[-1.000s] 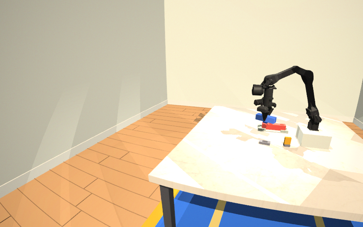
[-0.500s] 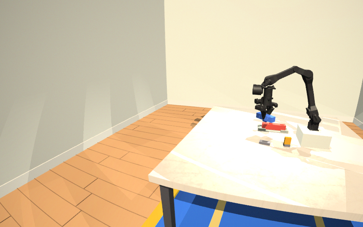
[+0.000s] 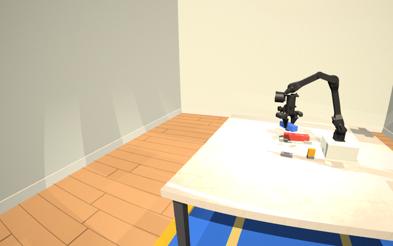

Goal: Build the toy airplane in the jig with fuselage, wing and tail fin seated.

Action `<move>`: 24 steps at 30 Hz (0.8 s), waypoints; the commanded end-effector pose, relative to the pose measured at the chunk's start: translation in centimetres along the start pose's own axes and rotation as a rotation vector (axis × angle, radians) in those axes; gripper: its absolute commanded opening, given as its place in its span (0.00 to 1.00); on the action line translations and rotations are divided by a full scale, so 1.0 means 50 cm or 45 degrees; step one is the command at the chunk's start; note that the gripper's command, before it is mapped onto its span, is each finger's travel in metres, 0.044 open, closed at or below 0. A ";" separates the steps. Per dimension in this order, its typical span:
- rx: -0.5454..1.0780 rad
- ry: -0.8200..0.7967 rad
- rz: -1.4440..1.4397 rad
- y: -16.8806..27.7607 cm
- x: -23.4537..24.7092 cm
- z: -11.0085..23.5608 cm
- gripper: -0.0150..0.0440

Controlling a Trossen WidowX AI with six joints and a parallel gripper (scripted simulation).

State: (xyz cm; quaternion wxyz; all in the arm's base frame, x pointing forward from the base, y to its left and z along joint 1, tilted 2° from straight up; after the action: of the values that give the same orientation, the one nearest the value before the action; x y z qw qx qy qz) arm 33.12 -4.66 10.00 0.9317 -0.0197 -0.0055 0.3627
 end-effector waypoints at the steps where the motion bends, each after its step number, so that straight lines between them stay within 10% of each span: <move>1: -0.003 0.004 -0.092 -0.012 -0.026 -0.005 0.25; 24: -0.009 0.010 -0.583 -0.062 -0.166 -0.031 0.25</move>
State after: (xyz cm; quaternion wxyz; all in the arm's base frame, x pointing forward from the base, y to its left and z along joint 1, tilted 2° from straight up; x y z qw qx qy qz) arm 29.78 -11.74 8.80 0.9850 -0.0215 -0.0074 0.1712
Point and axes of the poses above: the point midway between the two fingers, 35 mm back from their tips, its own z axis back along the fingers, its own x axis across the jaws, y = z × x, the point moved 2 cm from there along z, back along the fingers, and after that the axes turned 9 degrees about z, right-handed, at the moved point
